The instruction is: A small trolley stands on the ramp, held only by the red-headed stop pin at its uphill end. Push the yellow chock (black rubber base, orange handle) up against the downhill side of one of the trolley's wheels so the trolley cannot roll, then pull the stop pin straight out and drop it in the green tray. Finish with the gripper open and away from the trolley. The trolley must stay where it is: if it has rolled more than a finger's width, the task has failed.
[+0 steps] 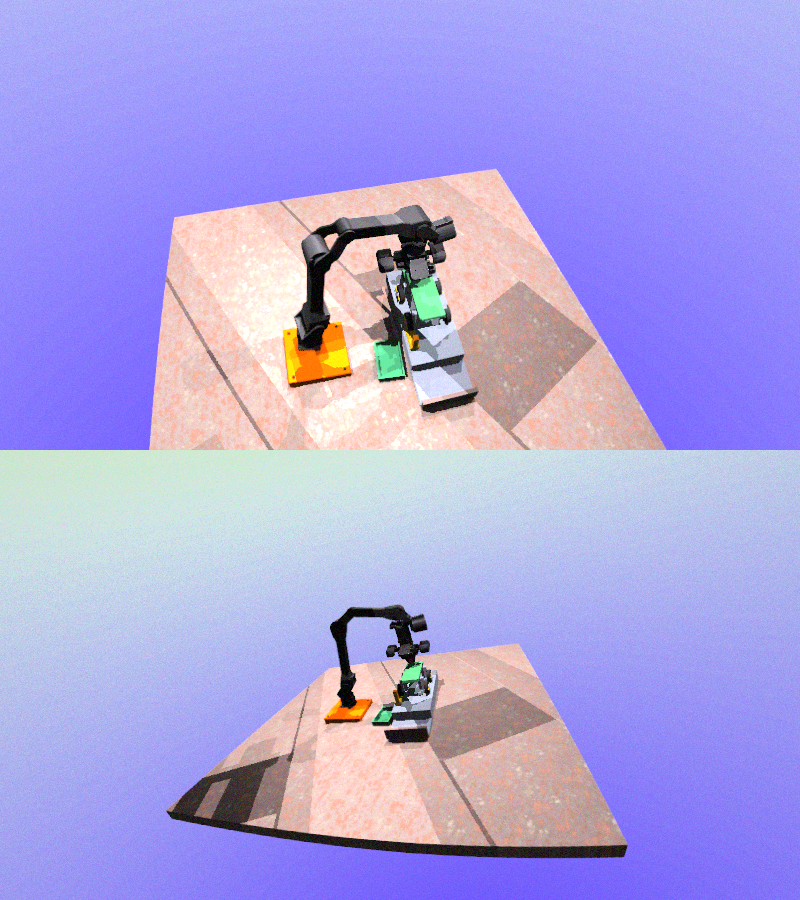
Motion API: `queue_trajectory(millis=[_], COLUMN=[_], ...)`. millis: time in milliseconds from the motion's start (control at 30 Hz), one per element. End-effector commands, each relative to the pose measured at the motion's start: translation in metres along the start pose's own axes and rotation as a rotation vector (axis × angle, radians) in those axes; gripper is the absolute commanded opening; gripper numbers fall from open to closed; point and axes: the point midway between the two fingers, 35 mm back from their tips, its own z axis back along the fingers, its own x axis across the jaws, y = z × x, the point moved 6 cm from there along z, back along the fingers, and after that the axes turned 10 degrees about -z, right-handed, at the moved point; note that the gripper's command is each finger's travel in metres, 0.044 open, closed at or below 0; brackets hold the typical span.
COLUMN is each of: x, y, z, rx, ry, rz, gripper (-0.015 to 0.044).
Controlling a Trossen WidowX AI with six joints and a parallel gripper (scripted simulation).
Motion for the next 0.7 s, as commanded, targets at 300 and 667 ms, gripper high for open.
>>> queue_trajectory(millis=[300, 667], x=[-0.001, -0.001], y=[0.001, 0.003], z=[0.011, 0.017], rx=[0.006, 0.006], ry=[-0.007, -0.007], rz=[0.005, 0.005], gripper=[0.0000, 0.0000])
